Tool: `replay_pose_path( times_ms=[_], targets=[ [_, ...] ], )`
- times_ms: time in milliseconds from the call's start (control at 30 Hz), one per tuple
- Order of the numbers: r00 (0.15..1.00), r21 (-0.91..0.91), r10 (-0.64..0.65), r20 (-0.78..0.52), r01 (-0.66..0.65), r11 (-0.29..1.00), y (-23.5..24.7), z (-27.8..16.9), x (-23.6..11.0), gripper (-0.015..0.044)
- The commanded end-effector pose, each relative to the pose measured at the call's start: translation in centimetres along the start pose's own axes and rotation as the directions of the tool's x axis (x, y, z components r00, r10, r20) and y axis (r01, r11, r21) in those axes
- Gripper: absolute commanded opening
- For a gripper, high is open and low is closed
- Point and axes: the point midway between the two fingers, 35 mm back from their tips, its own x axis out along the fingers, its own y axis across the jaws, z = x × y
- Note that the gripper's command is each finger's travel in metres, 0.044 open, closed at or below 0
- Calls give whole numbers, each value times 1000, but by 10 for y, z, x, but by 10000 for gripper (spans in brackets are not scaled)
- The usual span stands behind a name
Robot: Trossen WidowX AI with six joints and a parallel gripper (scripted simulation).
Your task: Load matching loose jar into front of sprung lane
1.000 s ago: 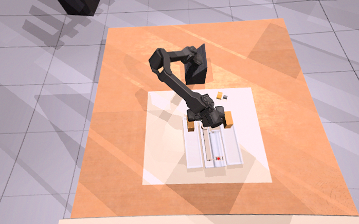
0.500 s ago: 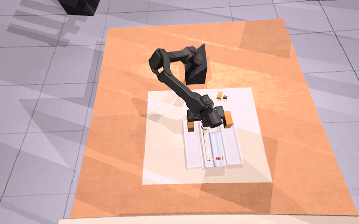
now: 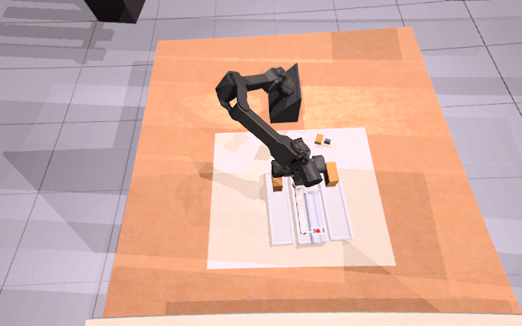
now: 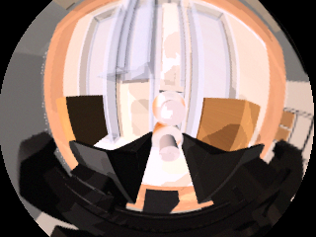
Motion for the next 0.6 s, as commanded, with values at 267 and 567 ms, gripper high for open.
replay_pose_path(
  times_ms=[267, 567],
  targets=[
    [1000, 9, -9, 7, 9, 1000, -2, 1, 1, 0],
    [1000, 9, -9, 7, 9, 1000, -2, -1, 1, 0]
  ],
)
